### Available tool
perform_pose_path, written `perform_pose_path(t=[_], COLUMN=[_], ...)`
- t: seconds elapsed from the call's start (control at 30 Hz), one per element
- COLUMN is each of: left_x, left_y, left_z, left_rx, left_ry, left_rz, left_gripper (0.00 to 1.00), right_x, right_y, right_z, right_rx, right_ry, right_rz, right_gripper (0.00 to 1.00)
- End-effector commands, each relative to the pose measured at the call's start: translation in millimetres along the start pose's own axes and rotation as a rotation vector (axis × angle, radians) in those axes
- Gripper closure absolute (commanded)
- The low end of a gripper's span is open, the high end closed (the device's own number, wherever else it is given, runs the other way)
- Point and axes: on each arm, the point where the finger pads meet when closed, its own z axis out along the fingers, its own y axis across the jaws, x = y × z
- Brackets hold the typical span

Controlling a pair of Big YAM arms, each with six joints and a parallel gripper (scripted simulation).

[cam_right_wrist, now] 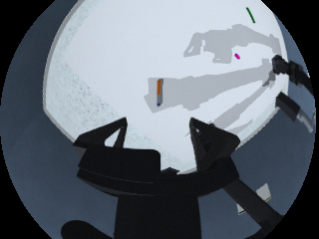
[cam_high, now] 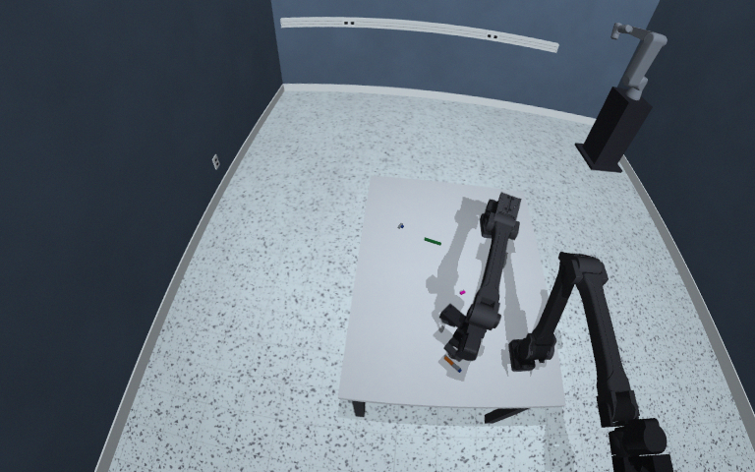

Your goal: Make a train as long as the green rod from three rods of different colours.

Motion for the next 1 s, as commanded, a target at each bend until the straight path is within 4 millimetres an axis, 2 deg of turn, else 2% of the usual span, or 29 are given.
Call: perform_pose_path(t=[0.0, 0.07, 0.1, 0.13, 0.2, 0.27, 0.97], left_x=[-14, -14, -14, -14, -14, -14, -14], left_y=[5, 5, 5, 5, 5, 5, 5], left_z=[-4, -4, -4, -4, -4, -4, -4], left_rx=[-0.011, -0.011, -0.011, -0.011, -0.011, -0.011, -0.011], left_ry=[-0.033, -0.033, -0.033, -0.033, -0.033, -0.033, -0.033], left_rz=[-0.011, -0.011, -0.011, -0.011, -0.011, -0.011, -0.011], left_gripper=[0.00, 0.00, 0.00, 0.00, 0.00, 0.00, 0.00], right_x=[12, 12, 11, 11, 11, 11, 11], right_y=[4, 5, 3, 2, 2, 3, 3], right_z=[-24, -32, -59, -69, -70, -61, -61], right_rx=[-0.028, -0.041, -0.077, -0.091, -0.092, -0.081, -0.081], right_ry=[0.009, 0.015, 0.031, 0.037, 0.038, 0.032, 0.032], right_rz=[-0.006, -0.006, -0.006, -0.006, -0.006, -0.006, -0.006], right_gripper=[0.00, 0.00, 0.00, 0.00, 0.00, 0.00, 0.00])
